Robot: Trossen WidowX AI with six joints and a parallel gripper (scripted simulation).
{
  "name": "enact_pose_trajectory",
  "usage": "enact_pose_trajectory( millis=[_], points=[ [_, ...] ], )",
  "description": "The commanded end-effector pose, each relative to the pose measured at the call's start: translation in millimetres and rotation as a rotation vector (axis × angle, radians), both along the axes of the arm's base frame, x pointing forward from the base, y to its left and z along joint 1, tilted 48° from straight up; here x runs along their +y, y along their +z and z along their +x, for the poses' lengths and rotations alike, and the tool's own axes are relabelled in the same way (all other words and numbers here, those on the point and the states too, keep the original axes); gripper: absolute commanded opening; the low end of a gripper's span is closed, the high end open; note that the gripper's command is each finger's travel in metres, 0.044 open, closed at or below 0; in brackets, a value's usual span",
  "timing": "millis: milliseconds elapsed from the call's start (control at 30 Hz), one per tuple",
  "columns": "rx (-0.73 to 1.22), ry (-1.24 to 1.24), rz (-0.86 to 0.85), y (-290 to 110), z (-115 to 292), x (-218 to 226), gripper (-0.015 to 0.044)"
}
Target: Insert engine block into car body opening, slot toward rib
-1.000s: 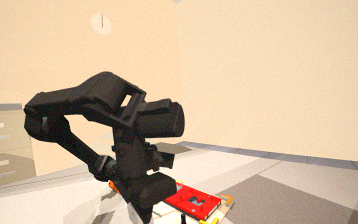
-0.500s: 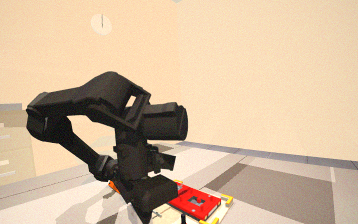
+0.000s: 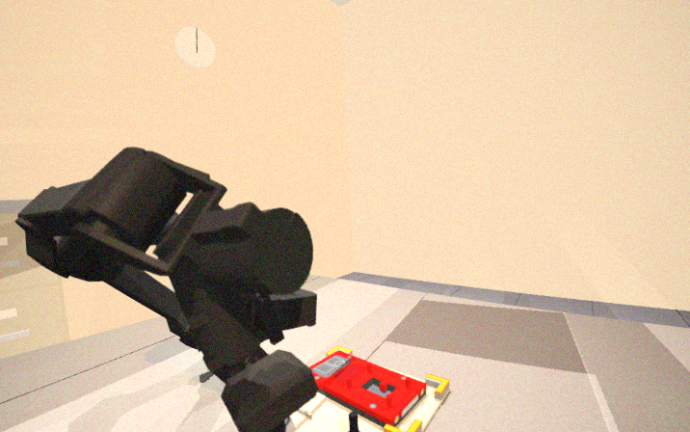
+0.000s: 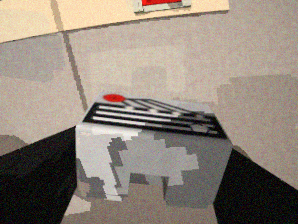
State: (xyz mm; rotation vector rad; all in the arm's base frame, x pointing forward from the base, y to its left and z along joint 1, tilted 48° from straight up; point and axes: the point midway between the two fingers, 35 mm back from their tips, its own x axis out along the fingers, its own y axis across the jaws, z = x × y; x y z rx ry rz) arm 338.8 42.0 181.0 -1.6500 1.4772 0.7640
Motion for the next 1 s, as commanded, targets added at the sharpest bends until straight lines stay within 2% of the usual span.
enact_pose_trajectory(
  millis=[0,467,967],
  points=[
    [0.002,0.015,0.11,2.1,-1.5,-2.6,0.0],
    [-0.005,0.098,0.574,8.7,-0.5,-16.8,0.0],
    [-0.01,0.105,0.594,-15.9,4.7,-44.8,0.0]
  ],
)
